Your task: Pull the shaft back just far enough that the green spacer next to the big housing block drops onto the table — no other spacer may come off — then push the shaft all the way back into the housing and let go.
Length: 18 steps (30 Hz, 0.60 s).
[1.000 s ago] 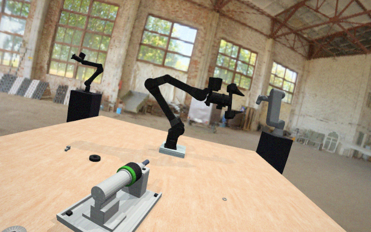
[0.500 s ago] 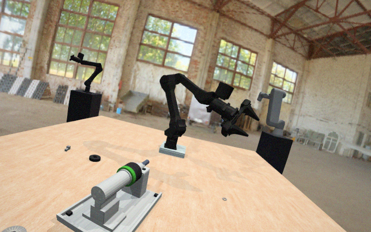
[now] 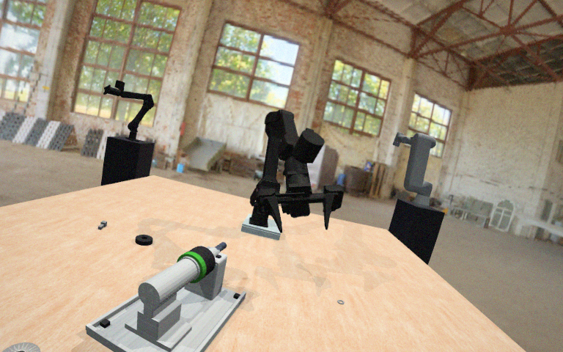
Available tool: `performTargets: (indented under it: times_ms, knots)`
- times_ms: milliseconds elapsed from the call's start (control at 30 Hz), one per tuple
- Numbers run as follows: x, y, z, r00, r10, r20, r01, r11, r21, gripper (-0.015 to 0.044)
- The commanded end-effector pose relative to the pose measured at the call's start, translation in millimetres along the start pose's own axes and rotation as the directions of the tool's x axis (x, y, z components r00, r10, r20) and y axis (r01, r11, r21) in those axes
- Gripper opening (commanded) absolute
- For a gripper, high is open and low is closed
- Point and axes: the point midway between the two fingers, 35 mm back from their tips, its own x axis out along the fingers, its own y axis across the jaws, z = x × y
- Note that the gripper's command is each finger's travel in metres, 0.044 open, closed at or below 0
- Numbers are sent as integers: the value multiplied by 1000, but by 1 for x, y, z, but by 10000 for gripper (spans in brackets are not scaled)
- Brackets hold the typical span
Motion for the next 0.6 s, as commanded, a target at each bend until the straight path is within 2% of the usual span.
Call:
performTargets:
  times_ms: [0,167,567]
  knots:
    - [8,62,0,984,176,33,-175,984,-31,440]
    - [2,139,5,925,368,91,-364,929,-62,440]
    - [3,146,2,922,375,93,-371,927,-64,440]
